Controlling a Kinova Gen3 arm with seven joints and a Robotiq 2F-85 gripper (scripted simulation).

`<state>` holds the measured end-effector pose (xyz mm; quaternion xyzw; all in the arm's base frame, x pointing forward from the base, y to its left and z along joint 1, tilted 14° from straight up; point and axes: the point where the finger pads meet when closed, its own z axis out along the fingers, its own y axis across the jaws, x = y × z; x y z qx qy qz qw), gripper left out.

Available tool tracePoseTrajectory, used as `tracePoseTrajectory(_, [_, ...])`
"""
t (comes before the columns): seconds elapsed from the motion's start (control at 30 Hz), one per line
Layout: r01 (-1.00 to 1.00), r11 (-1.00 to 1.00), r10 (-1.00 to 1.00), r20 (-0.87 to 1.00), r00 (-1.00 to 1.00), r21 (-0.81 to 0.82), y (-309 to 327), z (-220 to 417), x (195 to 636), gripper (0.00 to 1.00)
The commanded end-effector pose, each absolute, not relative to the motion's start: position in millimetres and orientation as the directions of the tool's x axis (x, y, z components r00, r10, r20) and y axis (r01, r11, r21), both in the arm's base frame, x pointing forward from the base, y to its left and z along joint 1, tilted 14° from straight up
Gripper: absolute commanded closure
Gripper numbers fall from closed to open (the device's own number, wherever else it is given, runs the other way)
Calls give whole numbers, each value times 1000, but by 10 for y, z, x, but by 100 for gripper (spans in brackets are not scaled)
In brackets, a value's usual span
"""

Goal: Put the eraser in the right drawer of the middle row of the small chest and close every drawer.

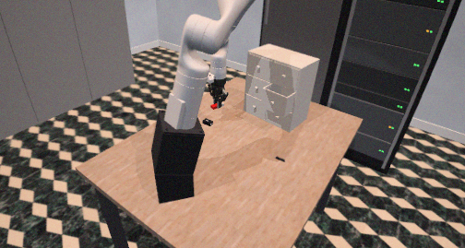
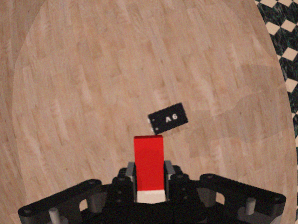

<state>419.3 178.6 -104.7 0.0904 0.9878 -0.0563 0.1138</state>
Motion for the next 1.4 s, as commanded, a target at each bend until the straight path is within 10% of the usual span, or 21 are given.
tracePoseTrajectory(0.0, [178, 980, 153, -234, -960, -92, 1838, -1053, 4200, 81])
tracePoseTrajectory(1.37, [35, 991, 7, -216, -976, -126, 2190, -986, 4279, 81])
